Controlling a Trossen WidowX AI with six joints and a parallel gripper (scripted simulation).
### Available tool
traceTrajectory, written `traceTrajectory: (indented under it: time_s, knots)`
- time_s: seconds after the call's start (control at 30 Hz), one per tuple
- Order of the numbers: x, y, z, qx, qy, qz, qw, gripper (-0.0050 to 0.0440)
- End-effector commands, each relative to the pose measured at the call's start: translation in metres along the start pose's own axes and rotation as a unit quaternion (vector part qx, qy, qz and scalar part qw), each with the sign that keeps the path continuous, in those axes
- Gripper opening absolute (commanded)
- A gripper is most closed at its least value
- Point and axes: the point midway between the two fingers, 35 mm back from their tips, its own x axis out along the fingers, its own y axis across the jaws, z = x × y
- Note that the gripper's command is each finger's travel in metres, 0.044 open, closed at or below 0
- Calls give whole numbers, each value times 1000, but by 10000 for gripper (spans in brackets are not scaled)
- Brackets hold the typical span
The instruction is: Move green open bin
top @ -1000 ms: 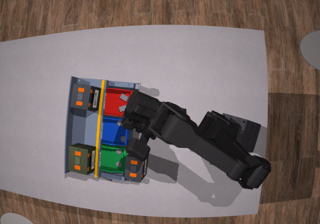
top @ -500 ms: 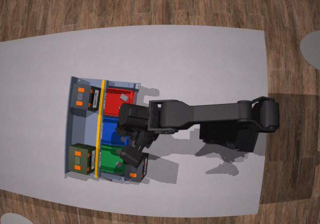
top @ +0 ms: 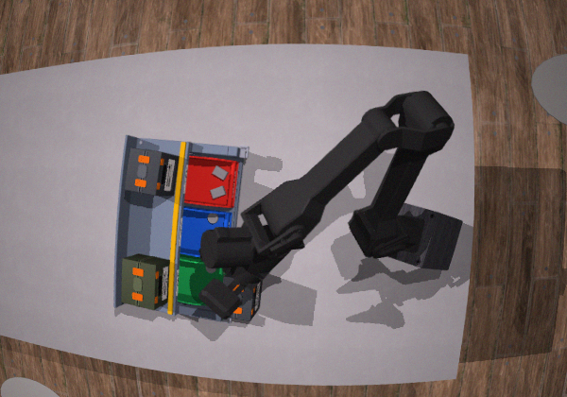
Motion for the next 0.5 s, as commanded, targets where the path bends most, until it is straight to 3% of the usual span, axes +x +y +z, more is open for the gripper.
traceTrajectory:
  time_s: [0.0,0.17,0.33,0.47]
  knots:
    - [5,5,1,19,-44,-37,998,440]
    - [5,5,1,19,-44,-37,998,440]
    - [53,19,-18,108,-64,-102,987,440]
    - [53,19,-18,108,-64,-102,987,440]
